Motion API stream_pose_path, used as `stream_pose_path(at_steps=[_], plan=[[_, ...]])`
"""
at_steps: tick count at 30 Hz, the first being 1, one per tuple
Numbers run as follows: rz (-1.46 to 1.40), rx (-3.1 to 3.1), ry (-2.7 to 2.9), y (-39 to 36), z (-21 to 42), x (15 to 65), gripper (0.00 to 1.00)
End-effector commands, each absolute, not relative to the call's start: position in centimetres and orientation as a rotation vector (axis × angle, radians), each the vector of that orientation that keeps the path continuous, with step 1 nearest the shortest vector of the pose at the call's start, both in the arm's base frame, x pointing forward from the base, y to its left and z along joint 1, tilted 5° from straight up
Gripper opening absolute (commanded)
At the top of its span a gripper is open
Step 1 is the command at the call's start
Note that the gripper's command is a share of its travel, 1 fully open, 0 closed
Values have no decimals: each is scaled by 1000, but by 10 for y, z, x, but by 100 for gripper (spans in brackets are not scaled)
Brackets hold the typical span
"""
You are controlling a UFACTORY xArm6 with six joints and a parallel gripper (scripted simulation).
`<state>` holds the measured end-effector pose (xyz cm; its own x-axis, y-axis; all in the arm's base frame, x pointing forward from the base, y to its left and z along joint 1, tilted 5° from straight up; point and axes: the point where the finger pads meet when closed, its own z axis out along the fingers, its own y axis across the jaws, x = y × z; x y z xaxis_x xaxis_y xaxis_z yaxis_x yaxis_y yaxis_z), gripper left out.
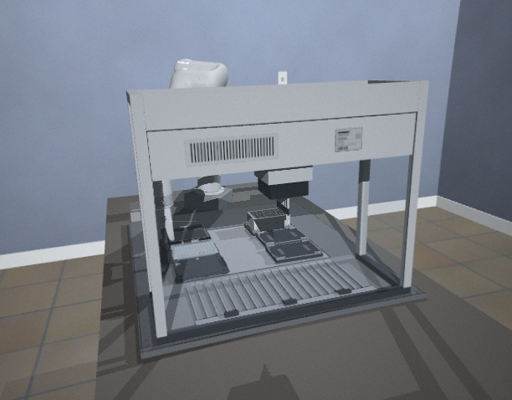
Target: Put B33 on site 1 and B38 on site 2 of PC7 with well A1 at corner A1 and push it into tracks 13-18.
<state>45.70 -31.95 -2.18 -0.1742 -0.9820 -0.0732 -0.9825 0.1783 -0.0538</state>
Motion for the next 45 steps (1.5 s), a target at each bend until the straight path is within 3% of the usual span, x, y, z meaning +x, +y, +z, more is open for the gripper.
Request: stream_pose_path(at_steps=[1, 45], plan=[[1, -1957, 2339, -318, -20, 459, 100], [1, -1957, 2339, -302, -18, 462, 100]])
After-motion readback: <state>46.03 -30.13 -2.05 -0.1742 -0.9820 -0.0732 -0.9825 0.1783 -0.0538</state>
